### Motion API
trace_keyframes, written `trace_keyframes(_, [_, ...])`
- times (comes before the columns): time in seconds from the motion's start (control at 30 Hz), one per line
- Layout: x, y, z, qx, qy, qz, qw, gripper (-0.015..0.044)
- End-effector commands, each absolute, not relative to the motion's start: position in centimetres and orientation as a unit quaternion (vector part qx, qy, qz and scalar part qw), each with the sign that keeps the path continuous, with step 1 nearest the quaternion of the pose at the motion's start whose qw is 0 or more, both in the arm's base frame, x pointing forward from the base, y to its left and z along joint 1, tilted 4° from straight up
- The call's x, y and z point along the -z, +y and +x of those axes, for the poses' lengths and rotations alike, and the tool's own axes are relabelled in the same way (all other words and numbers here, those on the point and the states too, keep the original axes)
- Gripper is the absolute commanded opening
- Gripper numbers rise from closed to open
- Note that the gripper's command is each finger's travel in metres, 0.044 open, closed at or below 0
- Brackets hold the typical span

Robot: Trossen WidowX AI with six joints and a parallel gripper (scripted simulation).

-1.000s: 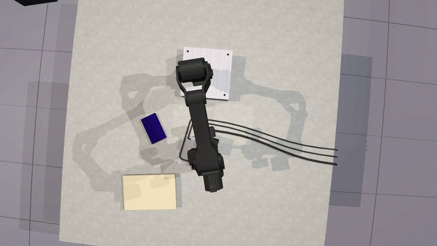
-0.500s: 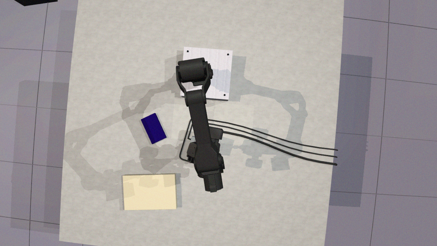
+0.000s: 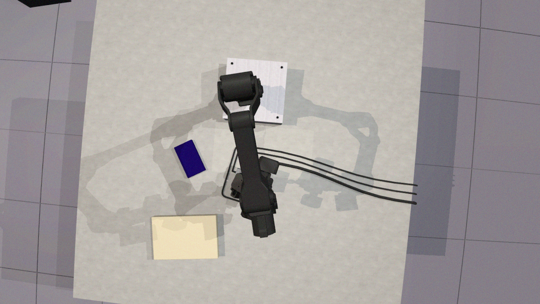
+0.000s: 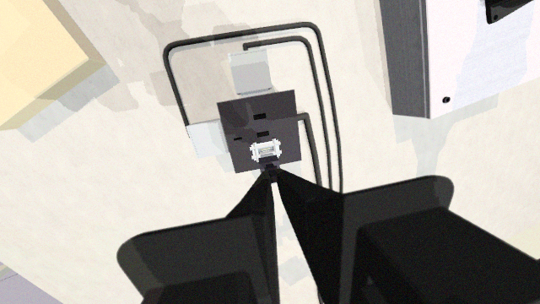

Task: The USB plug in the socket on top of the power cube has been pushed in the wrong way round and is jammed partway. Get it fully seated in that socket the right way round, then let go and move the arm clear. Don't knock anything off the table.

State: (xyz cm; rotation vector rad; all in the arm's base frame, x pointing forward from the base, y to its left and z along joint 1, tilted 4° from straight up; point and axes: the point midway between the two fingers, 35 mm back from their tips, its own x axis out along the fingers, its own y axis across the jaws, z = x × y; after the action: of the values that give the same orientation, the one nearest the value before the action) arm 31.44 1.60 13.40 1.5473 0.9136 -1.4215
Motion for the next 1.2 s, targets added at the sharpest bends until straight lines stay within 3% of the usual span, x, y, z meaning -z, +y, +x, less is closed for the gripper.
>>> trace_keyframes(0.0, [-13.34,1.61,31.40,0.566,0.363,0.616,0.411,0.0000])
trace_keyframes(1.17, [-12.98,1.67,31.47,0.564,0.365,0.614,0.414,0.0000])
